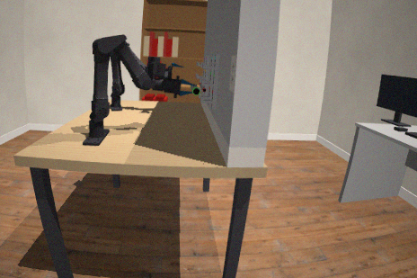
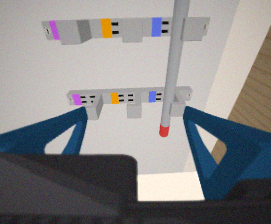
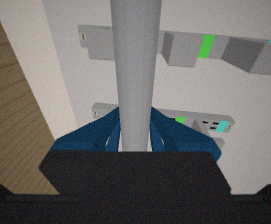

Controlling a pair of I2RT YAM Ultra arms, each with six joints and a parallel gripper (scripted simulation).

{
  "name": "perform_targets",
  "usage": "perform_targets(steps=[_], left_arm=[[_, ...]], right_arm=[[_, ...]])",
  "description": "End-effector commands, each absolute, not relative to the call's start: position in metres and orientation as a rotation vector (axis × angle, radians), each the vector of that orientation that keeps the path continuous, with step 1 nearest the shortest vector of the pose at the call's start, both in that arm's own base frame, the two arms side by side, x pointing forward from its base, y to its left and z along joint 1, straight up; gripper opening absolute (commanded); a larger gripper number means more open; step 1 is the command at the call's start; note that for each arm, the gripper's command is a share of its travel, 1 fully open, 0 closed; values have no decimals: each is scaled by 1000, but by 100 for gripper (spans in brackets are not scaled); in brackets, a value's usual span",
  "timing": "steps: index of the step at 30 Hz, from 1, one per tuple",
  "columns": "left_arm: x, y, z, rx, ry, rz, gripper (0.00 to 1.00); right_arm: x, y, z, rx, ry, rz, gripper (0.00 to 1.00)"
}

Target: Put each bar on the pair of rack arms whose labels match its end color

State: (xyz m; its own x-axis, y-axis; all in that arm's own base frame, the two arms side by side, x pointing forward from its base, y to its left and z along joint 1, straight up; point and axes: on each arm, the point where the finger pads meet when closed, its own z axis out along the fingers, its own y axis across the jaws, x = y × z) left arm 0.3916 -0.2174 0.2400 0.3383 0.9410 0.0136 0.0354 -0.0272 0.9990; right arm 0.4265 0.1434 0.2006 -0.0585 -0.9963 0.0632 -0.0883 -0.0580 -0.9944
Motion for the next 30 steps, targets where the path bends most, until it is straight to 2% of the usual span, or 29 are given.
perform_targets(steps=[1, 30], left_arm=[[392, -220, 255, 1352, 953, 953, 100], [392, -220, 255, 1352, 953, 953, 100]], right_arm=[[423, 144, 231, -1180, 1254, -1254, 0], [423, 144, 251, -1180, 1254, -1254, 0]])
